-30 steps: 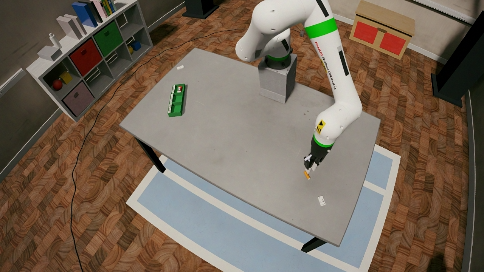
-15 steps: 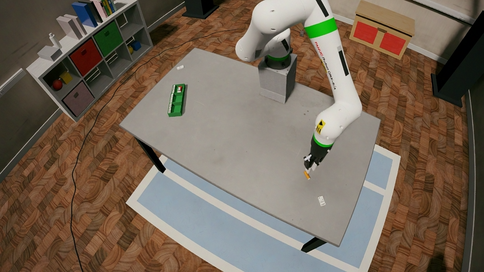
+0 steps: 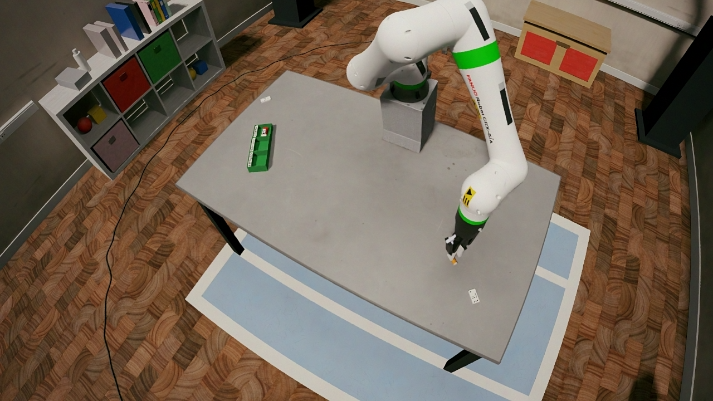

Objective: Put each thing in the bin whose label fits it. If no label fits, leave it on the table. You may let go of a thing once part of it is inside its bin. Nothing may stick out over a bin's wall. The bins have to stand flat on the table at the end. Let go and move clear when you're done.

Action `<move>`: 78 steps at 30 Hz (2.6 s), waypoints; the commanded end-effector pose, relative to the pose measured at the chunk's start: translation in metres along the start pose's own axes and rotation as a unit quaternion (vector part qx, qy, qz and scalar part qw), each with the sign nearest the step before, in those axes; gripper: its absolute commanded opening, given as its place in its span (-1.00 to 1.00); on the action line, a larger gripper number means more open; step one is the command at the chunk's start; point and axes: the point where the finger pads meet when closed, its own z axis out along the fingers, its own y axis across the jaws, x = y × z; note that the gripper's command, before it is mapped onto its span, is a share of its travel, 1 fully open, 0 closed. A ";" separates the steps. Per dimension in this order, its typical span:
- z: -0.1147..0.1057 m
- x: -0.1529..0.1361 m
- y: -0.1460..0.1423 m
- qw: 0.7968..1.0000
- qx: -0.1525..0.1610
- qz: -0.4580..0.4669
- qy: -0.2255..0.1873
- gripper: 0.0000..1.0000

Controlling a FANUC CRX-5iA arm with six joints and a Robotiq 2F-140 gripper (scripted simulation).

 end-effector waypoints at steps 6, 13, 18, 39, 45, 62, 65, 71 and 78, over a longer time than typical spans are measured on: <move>0.019 0.001 0.000 1.000 0.000 0.000 0.000 -0.49; 0.028 0.000 0.000 1.000 0.000 0.000 0.000 -0.49; 0.031 0.000 0.000 1.000 0.000 0.000 0.000 -0.49; 0.031 0.000 0.000 1.000 0.000 0.000 0.000 -0.70; 0.031 0.000 0.000 1.000 0.000 0.000 0.000 -0.70; 0.021 0.000 0.000 1.000 0.000 0.000 0.000 -0.70; 0.011 0.000 0.000 1.000 0.000 0.000 0.000 -0.70; -0.006 0.000 0.000 1.000 0.000 0.000 0.000 -0.70; -0.026 0.000 0.000 1.000 0.000 0.000 0.000 -0.70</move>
